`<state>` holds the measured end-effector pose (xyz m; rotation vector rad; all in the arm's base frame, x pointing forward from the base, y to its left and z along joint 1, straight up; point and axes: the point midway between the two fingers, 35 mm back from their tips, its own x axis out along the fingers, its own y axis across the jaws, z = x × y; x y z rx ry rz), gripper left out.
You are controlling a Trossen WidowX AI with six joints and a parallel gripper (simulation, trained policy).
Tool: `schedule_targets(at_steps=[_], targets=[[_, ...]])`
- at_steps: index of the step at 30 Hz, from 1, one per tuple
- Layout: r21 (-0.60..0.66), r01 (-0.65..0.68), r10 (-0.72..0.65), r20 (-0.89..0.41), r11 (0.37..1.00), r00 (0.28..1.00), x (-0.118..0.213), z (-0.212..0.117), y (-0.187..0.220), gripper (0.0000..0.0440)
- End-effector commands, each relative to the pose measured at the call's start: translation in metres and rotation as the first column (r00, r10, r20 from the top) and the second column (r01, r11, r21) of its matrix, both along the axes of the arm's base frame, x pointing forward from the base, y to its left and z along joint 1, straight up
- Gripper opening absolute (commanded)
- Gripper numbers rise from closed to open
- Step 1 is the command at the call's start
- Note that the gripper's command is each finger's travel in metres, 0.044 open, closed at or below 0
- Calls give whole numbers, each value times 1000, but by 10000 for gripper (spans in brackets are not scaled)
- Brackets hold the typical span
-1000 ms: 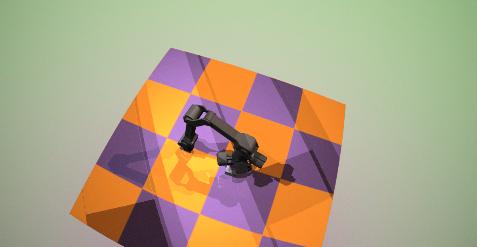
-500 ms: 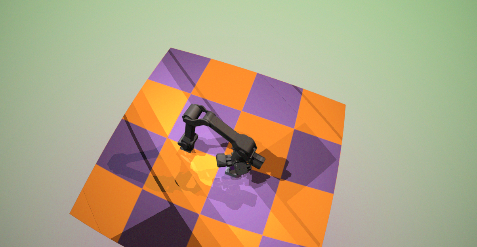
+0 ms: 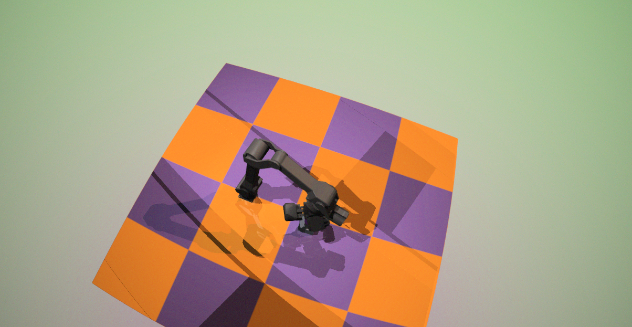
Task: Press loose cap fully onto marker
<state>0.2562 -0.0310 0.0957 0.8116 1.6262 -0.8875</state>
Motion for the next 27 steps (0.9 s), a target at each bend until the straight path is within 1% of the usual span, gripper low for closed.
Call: schedule_targets(at_steps=[1, 8, 9, 14, 20, 27], targets=[[1, 1, -1, -34, 1000, 999, -11, -2, 0, 249], [-1, 5, -5, -7, 1000, 1000, -14, 1, -1, 427], [-3, 6, -6, 3, 1000, 1000, -14, 2, -1, 440], [-14, 18, -17, 57, 1000, 998, -8, 12, -3, 440], [-27, 28, -24, 119, 999, 993, -1, 35, -6, 440], [-34, 39, -32, 175, 999, 984, 2, 53, -8, 440]])
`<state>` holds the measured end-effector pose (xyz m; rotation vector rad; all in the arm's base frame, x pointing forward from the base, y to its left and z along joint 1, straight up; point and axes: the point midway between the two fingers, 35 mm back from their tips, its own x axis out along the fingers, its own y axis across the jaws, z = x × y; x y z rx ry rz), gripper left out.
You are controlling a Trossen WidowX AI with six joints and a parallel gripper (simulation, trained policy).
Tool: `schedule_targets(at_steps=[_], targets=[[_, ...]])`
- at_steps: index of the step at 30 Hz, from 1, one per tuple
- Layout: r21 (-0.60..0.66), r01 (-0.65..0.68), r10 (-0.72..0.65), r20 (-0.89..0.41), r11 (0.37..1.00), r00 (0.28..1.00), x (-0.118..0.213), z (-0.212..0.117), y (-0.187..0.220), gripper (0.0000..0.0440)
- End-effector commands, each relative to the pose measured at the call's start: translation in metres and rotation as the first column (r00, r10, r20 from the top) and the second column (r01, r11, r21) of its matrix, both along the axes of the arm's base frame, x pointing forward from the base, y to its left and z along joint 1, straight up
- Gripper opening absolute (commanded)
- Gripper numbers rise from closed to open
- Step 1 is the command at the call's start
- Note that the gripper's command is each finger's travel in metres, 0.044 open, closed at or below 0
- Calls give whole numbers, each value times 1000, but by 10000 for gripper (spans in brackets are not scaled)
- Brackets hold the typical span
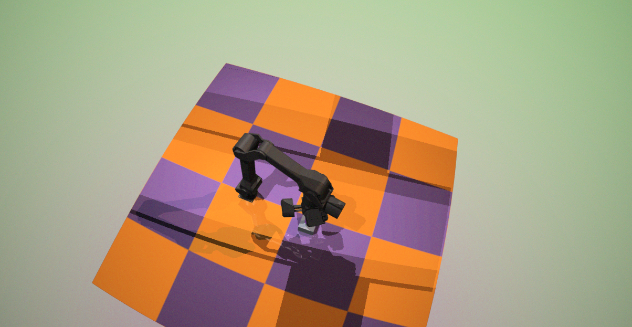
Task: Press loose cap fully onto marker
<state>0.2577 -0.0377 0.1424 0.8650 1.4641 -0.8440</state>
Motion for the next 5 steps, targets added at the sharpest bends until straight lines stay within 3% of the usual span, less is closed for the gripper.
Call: schedule_targets(at_steps=[1, 5], targets=[[-9, 8, -8, 25, 1000, 1000, 1, 8, -2, 440], [-13, 11, -10, 52, 1000, 999, 1, 17, -3, 440]])
